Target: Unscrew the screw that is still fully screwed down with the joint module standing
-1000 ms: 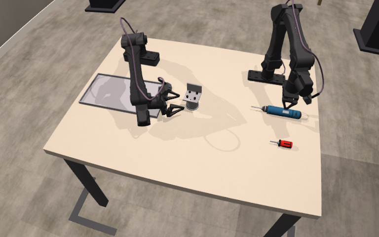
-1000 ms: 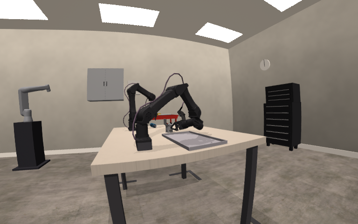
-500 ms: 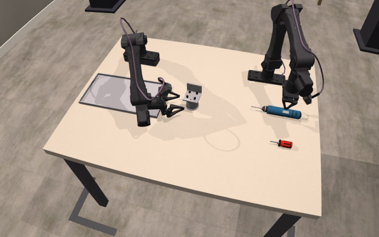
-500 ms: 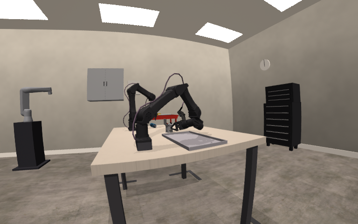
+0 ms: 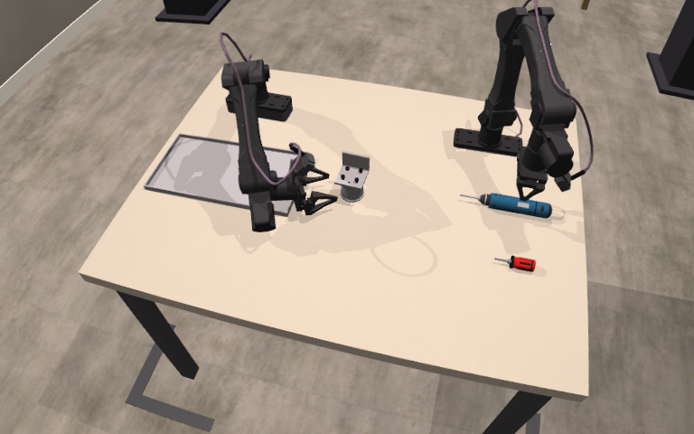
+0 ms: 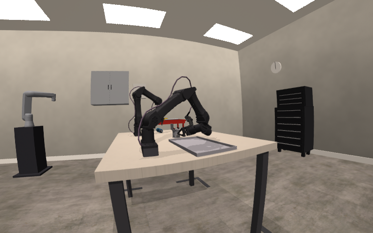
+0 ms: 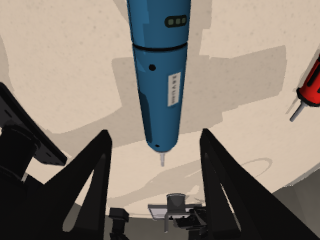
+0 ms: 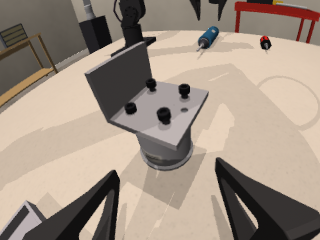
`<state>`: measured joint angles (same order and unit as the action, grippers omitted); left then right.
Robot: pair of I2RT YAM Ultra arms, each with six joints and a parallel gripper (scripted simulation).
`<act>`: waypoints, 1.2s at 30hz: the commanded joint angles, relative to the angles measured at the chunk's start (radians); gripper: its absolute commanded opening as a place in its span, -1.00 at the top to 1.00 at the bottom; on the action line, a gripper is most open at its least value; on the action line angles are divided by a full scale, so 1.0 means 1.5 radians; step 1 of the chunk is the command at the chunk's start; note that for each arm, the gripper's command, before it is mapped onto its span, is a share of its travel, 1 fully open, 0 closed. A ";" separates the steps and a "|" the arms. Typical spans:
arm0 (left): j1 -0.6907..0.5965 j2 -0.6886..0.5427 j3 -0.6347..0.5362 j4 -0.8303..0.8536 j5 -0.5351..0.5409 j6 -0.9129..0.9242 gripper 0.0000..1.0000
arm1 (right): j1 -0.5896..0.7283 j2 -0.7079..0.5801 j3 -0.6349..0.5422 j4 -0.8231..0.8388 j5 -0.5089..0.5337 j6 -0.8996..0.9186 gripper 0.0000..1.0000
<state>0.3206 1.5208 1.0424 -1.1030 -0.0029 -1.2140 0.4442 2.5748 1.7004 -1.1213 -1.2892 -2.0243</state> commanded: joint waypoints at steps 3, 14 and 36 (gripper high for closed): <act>0.000 -0.015 0.021 -0.013 -0.007 -0.006 -0.30 | -0.009 -0.021 -0.012 0.011 -0.012 0.013 -0.72; 0.000 -0.015 0.021 -0.013 -0.007 -0.006 -0.30 | 0.013 -0.025 -0.024 0.041 -0.015 0.038 -0.72; 0.000 -0.015 0.021 -0.013 -0.007 -0.006 -0.30 | 0.046 -0.043 -0.070 0.167 -0.025 0.141 -0.72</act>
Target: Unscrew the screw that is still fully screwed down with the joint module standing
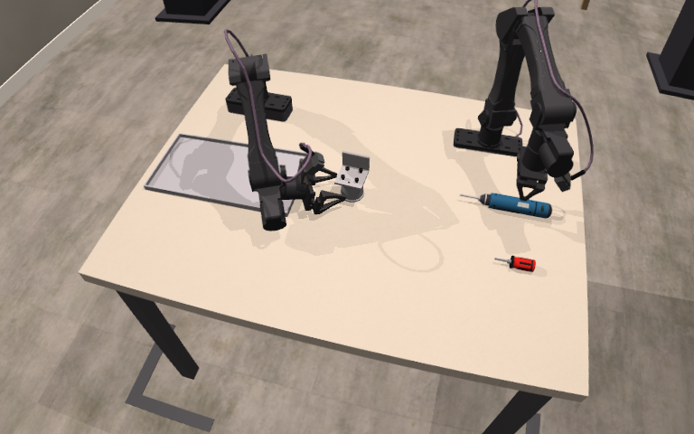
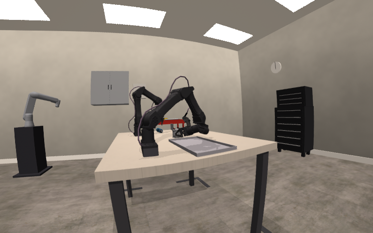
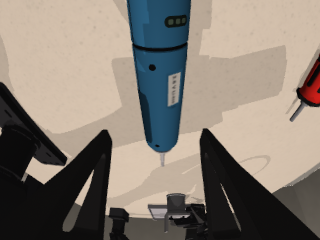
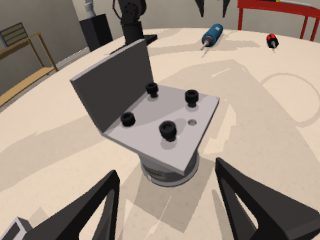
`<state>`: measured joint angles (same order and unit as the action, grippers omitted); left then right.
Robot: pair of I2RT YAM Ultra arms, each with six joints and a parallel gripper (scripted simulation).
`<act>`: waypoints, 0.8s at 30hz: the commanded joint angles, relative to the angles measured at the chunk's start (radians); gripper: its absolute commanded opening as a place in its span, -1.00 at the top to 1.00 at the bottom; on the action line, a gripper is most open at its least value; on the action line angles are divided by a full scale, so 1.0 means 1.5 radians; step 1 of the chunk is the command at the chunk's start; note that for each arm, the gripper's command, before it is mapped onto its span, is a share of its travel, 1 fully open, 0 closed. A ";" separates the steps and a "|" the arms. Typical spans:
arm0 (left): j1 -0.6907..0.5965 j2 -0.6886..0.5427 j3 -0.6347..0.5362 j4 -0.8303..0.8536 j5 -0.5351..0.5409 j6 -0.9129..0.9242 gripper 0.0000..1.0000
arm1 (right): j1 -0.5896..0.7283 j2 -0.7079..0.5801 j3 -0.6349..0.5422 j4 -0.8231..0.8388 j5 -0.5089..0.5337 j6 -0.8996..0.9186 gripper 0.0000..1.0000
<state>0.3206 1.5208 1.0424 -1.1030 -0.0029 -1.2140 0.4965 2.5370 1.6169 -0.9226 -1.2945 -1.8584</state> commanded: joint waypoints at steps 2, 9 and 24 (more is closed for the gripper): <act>0.000 -0.015 0.021 -0.013 -0.007 -0.006 -0.30 | 0.015 -0.020 -0.019 0.051 -0.022 0.043 -0.72; 0.000 -0.015 0.021 -0.013 -0.007 -0.006 -0.30 | 0.019 -0.026 -0.033 0.083 -0.023 0.068 -0.72; 0.000 -0.015 0.021 -0.013 -0.007 -0.006 -0.30 | 0.034 -0.038 -0.065 0.176 -0.025 0.143 -0.72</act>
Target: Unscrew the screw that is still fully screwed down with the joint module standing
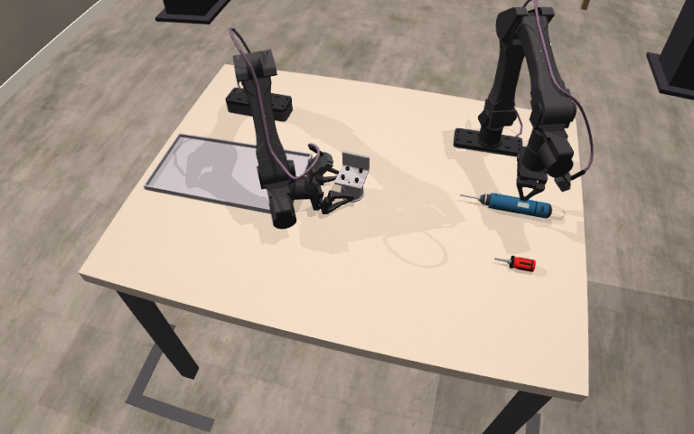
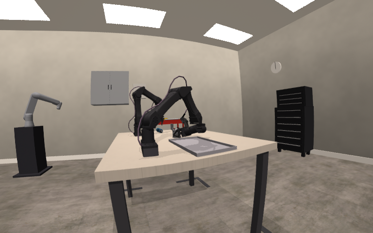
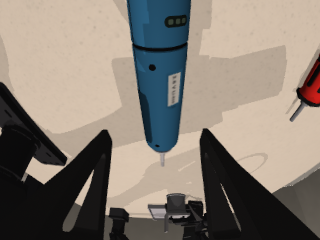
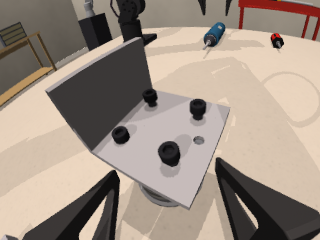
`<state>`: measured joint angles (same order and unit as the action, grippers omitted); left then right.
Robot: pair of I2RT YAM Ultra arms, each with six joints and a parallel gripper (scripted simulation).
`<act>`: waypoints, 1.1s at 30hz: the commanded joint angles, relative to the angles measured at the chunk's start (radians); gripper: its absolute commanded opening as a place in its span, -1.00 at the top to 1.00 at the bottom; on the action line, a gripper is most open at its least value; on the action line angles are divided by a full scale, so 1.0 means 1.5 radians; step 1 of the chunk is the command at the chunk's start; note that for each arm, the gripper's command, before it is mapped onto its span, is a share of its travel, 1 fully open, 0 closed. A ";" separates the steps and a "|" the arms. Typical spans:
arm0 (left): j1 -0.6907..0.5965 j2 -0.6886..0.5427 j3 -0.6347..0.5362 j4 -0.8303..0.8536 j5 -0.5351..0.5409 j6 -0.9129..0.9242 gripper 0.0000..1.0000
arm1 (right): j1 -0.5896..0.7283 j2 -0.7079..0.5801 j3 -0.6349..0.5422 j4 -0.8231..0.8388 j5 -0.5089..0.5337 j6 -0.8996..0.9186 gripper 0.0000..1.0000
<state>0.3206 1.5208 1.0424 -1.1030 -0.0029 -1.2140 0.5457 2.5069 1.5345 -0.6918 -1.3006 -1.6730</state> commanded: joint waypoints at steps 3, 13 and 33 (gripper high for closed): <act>0.000 -0.015 0.021 -0.013 -0.007 -0.006 -0.30 | 0.012 -0.021 -0.019 0.051 -0.021 0.043 -0.72; 0.000 -0.015 0.021 -0.013 -0.007 -0.006 -0.30 | 0.029 -0.028 -0.044 0.132 -0.020 0.108 -0.72; 0.000 -0.015 0.021 -0.013 -0.007 -0.006 -0.30 | 0.022 -0.035 -0.064 0.184 -0.021 0.150 -0.72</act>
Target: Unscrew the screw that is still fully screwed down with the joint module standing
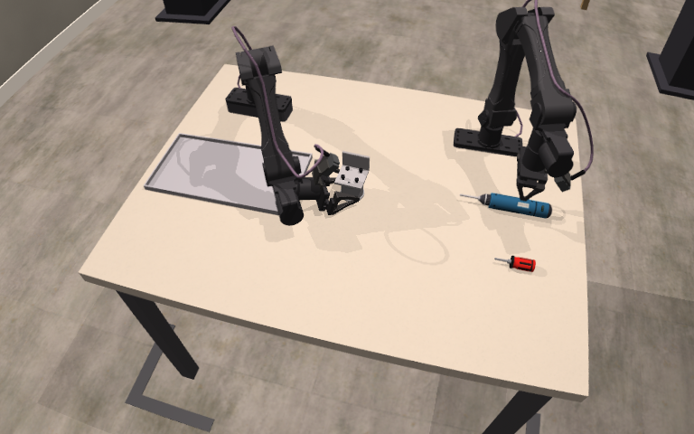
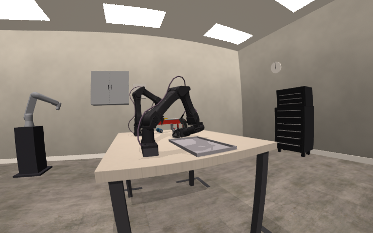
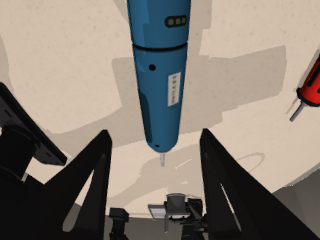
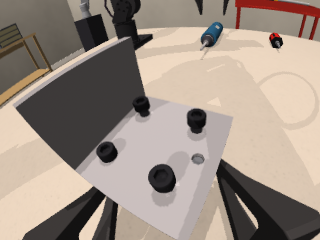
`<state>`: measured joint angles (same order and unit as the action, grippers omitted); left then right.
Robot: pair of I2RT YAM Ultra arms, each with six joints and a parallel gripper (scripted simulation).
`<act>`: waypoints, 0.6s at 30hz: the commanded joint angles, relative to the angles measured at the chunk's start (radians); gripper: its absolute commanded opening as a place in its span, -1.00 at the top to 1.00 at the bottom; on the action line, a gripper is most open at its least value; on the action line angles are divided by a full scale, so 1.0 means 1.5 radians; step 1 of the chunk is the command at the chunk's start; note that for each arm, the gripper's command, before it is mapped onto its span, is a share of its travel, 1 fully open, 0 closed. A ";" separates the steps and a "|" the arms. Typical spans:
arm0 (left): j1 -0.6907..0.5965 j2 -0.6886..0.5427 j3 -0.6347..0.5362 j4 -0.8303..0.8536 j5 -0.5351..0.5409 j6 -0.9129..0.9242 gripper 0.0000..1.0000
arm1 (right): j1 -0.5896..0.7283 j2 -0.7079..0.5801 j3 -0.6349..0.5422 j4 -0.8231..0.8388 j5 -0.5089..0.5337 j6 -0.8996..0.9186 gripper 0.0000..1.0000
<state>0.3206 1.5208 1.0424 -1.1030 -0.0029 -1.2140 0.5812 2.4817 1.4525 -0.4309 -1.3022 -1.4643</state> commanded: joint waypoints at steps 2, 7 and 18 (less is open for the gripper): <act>0.000 -0.015 0.021 -0.013 -0.007 -0.006 -0.30 | -0.001 -0.019 -0.010 0.011 -0.020 0.012 -0.72; 0.000 -0.015 0.021 -0.013 -0.007 -0.006 -0.30 | 0.000 -0.018 -0.003 -0.006 -0.021 0.013 -0.72; 0.000 -0.015 0.021 -0.013 -0.007 -0.006 -0.30 | 0.002 -0.018 0.004 -0.007 -0.022 0.011 -0.72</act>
<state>0.3206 1.5208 1.0424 -1.1030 -0.0029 -1.2140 0.5812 2.4817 1.4517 -0.4248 -1.3041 -1.4555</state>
